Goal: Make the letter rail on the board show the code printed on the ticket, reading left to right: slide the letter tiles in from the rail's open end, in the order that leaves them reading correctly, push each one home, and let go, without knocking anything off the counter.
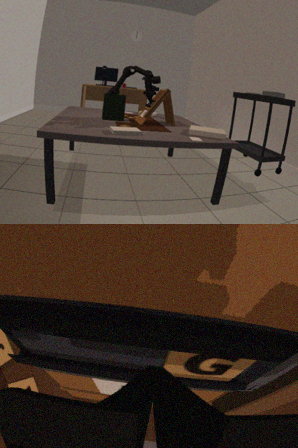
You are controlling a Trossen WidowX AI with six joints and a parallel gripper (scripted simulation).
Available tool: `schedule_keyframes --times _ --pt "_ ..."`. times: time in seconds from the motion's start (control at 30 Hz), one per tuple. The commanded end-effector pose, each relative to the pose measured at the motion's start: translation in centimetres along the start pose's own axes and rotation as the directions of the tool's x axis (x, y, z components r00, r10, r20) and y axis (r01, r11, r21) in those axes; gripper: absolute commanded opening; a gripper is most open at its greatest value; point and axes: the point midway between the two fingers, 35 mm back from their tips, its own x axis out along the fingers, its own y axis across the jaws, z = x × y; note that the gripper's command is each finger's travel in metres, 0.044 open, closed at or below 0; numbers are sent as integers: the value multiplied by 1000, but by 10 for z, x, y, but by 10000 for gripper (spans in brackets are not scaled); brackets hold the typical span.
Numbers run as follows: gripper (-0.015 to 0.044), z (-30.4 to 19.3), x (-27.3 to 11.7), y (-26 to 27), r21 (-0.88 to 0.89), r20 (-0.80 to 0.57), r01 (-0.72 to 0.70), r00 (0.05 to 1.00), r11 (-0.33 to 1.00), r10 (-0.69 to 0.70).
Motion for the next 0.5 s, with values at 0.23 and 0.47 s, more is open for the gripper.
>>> schedule_keyframes --times 0.23,0.47 --pt "0 5 4 1 2 5 -3 1000 1000 3" --pt "0 7 7 1 2 5 -3 1000 1000 3"
